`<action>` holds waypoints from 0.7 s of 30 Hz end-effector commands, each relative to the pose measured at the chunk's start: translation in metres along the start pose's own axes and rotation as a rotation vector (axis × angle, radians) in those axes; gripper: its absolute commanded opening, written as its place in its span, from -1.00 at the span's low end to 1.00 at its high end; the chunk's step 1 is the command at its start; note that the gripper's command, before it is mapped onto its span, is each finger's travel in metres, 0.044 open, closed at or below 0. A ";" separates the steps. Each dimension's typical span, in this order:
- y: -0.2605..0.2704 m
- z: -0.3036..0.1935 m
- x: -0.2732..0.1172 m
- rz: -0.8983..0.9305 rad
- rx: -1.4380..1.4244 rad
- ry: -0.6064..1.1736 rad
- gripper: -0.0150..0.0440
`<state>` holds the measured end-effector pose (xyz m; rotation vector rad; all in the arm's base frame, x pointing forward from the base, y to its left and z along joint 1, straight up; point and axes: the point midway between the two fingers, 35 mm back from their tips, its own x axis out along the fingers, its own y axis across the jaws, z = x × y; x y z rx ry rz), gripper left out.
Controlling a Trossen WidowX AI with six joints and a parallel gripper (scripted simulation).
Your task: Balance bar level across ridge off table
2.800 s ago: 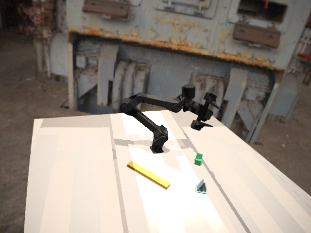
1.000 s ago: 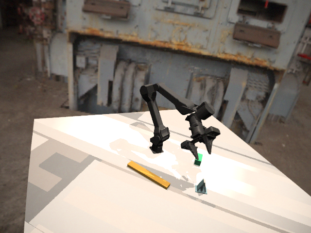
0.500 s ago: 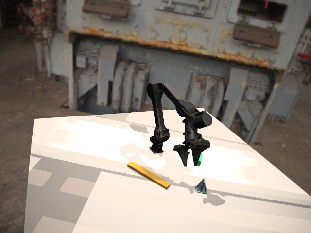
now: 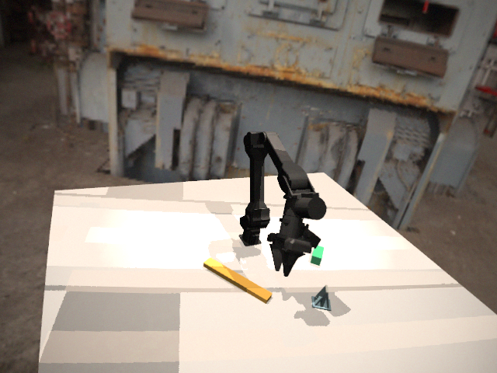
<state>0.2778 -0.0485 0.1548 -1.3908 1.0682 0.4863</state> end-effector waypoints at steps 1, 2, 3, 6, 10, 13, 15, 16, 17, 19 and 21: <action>0.006 -0.011 0.005 0.074 0.078 0.002 0.58; 0.008 -0.014 0.007 0.093 0.096 0.004 0.58; 0.011 -0.016 0.008 0.112 0.115 0.006 0.58; 0.017 -0.025 0.011 0.168 0.172 0.012 0.58; 0.026 -0.035 0.015 0.242 0.252 0.018 0.58; 0.033 -0.042 0.017 0.297 0.314 0.023 0.58; 0.037 -0.047 0.018 0.334 0.357 0.026 0.58; 0.039 -0.050 0.018 0.352 0.378 0.028 0.58; 0.042 -0.052 0.018 0.370 0.400 0.029 0.58; 0.046 -0.056 0.019 0.406 0.445 0.032 0.58; 0.051 -0.061 0.019 0.442 0.490 0.035 0.58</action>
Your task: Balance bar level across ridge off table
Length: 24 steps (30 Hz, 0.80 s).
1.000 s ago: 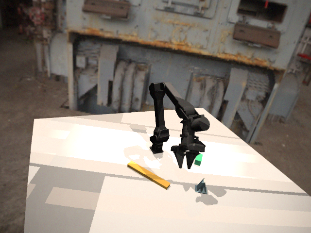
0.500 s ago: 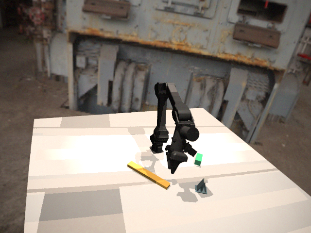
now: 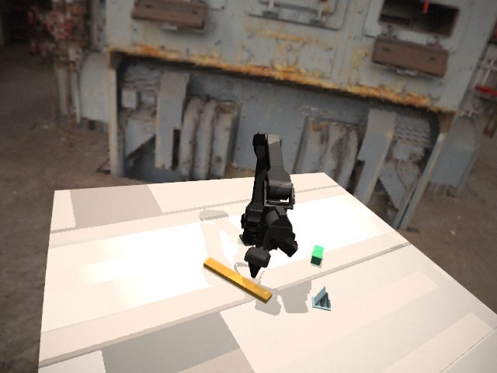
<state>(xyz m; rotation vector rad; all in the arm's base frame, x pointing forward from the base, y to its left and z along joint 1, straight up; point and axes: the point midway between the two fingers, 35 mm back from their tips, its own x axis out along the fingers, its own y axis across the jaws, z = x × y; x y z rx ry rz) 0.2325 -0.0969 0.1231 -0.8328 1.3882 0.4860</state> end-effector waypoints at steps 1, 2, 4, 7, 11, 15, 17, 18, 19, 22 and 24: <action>0.003 -0.010 0.002 0.074 0.098 -0.004 0.58; 0.004 -0.013 0.003 0.092 0.121 -0.003 0.58; 0.007 -0.018 0.004 0.128 0.167 -0.003 0.58; 0.010 -0.026 0.005 0.183 0.238 -0.002 0.58; 0.012 -0.030 0.005 0.210 0.274 -0.003 0.58; 0.012 -0.030 0.007 0.210 0.274 -0.003 0.58; 0.013 -0.030 0.012 0.209 0.274 -0.003 0.58; 0.014 -0.029 0.017 0.209 0.274 -0.003 0.58; 0.015 -0.029 0.022 0.209 0.274 -0.003 0.58; 0.019 -0.029 0.040 0.210 0.274 -0.003 0.58; 0.021 -0.028 0.048 0.210 0.274 -0.003 0.58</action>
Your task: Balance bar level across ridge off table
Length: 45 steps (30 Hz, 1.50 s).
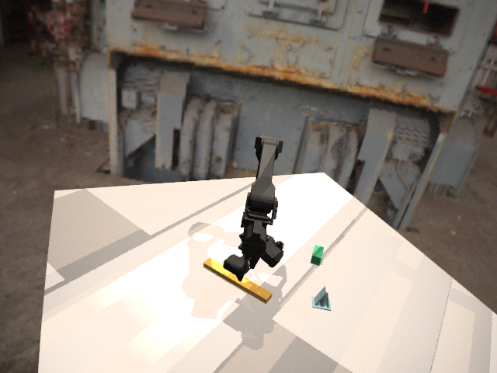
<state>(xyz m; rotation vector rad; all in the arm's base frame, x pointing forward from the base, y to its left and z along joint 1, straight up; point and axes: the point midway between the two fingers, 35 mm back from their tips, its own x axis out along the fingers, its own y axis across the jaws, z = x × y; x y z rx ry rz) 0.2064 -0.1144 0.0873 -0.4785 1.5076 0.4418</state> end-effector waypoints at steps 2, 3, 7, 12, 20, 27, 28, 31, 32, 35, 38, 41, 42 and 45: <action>0.002 0.000 0.016 0.008 0.006 -0.003 0.58; 0.002 0.000 0.016 0.008 0.006 -0.003 0.58; 0.002 0.000 0.018 0.008 0.006 -0.003 0.58; 0.002 0.000 0.025 0.008 0.006 -0.003 0.58; 0.002 0.000 0.038 0.008 0.006 -0.003 0.58; 0.002 0.000 0.042 0.008 0.006 -0.003 0.58; 0.002 0.000 0.042 0.008 0.006 -0.003 0.58; 0.002 0.000 0.042 0.008 0.006 -0.003 0.58; 0.002 0.000 0.042 0.008 0.006 -0.003 0.58; 0.002 0.000 0.042 0.008 0.006 -0.003 0.58; 0.002 -0.001 0.042 0.006 0.001 0.003 0.40; 0.002 -0.001 0.042 0.006 0.001 0.003 0.13; 0.002 -0.001 0.042 0.006 0.001 0.003 0.04; 0.002 -0.001 0.042 0.006 0.001 0.003 -0.09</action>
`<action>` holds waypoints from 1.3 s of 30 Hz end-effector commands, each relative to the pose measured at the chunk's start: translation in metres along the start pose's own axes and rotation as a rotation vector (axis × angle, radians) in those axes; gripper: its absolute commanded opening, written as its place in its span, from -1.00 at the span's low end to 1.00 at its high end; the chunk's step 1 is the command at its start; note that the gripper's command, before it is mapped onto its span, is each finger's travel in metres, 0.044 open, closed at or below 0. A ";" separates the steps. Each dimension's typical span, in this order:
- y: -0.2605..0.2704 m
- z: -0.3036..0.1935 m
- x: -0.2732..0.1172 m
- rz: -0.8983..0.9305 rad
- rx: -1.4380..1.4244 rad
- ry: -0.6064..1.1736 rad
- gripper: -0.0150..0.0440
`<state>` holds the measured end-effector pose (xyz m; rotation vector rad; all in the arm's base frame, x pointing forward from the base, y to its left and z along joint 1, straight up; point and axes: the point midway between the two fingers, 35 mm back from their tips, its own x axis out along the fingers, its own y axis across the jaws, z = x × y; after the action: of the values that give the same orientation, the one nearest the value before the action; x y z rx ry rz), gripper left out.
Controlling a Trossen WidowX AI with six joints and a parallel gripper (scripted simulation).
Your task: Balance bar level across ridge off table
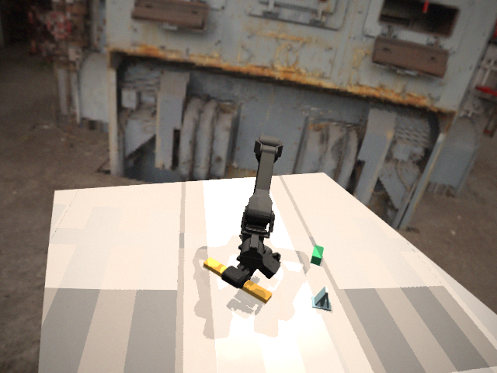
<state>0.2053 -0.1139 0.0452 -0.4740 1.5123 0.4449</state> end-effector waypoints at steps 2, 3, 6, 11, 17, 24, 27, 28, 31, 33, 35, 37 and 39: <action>0.000 0.000 0.000 0.000 0.000 0.000 -0.14; 0.000 0.000 0.000 0.000 0.000 0.000 -0.16; 0.000 0.000 -0.002 0.000 0.000 0.000 -0.36; -0.003 0.001 -0.013 0.000 0.001 -0.001 -0.49; -0.005 0.003 -0.028 0.000 0.001 -0.002 -0.49; -0.006 0.003 -0.046 0.000 0.002 -0.003 -0.49; -0.006 0.003 -0.054 0.000 0.002 -0.003 -0.49; -0.006 0.003 -0.056 0.000 0.003 -0.003 -0.49; -0.006 0.003 -0.064 0.001 0.003 -0.004 -0.49; -0.006 0.003 -0.069 0.001 0.003 -0.004 -0.49; -0.006 0.003 -0.074 0.001 0.003 -0.004 -0.49; -0.005 0.003 -0.079 0.001 0.004 -0.005 -0.49; -0.005 0.003 -0.084 0.001 0.004 -0.005 -0.49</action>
<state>0.2085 -0.1156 0.1187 -0.4685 1.5193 0.4514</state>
